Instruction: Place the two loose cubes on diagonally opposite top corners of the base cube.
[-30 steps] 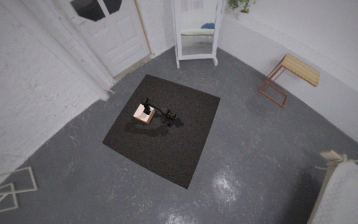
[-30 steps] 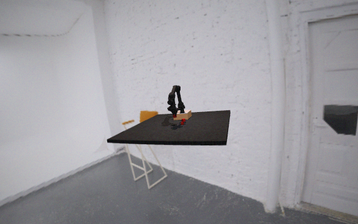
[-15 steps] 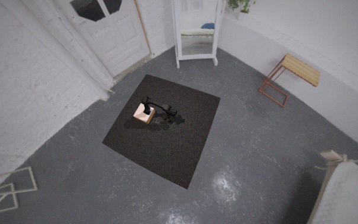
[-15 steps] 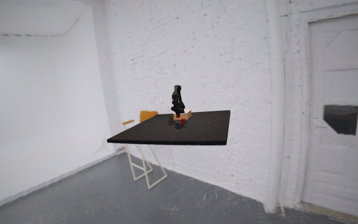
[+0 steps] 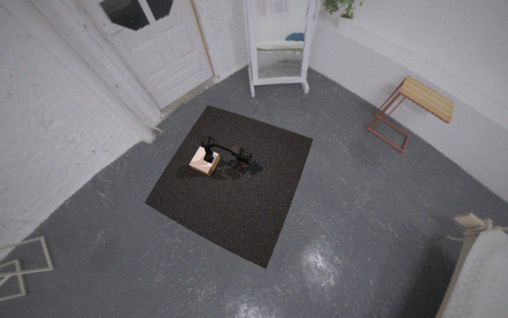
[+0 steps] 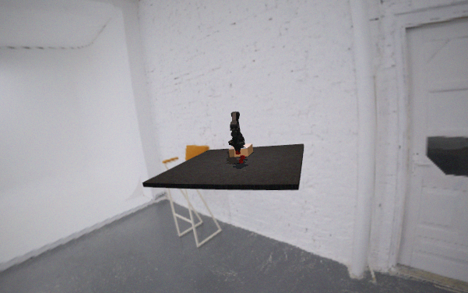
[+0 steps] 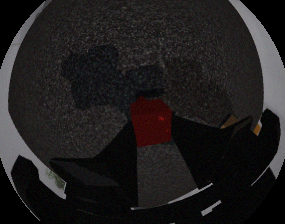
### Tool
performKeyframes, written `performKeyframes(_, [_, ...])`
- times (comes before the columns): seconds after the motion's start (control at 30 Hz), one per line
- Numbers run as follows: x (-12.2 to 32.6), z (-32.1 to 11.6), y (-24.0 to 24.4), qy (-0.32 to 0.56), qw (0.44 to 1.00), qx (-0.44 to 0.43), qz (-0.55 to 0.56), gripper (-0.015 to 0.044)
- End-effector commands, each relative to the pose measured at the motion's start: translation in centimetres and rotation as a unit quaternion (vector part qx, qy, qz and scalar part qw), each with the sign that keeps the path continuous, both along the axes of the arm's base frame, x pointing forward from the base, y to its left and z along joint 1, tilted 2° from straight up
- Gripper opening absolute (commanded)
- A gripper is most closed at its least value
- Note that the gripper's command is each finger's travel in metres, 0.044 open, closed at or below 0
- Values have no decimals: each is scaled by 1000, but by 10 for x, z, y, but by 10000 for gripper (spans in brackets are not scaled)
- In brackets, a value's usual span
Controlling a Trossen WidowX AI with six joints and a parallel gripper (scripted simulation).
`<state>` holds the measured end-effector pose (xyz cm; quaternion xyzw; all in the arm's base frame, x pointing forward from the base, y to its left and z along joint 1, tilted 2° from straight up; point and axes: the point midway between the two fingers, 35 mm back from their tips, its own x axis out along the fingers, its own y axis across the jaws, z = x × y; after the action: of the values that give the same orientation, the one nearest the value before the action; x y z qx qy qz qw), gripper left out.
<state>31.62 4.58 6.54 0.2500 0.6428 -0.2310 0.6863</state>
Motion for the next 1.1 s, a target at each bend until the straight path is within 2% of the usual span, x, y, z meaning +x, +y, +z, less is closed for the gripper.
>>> performKeyframes(0.0, [-3, -15, 0, 6, 1000, -3, -4, 105])
performKeyframes(0.6, [-3, -26, 0, 6, 1000, -3, -4, 105])
performKeyframes(1.07, [0, -55, 0, 6, 1000, -3, -4, 105])
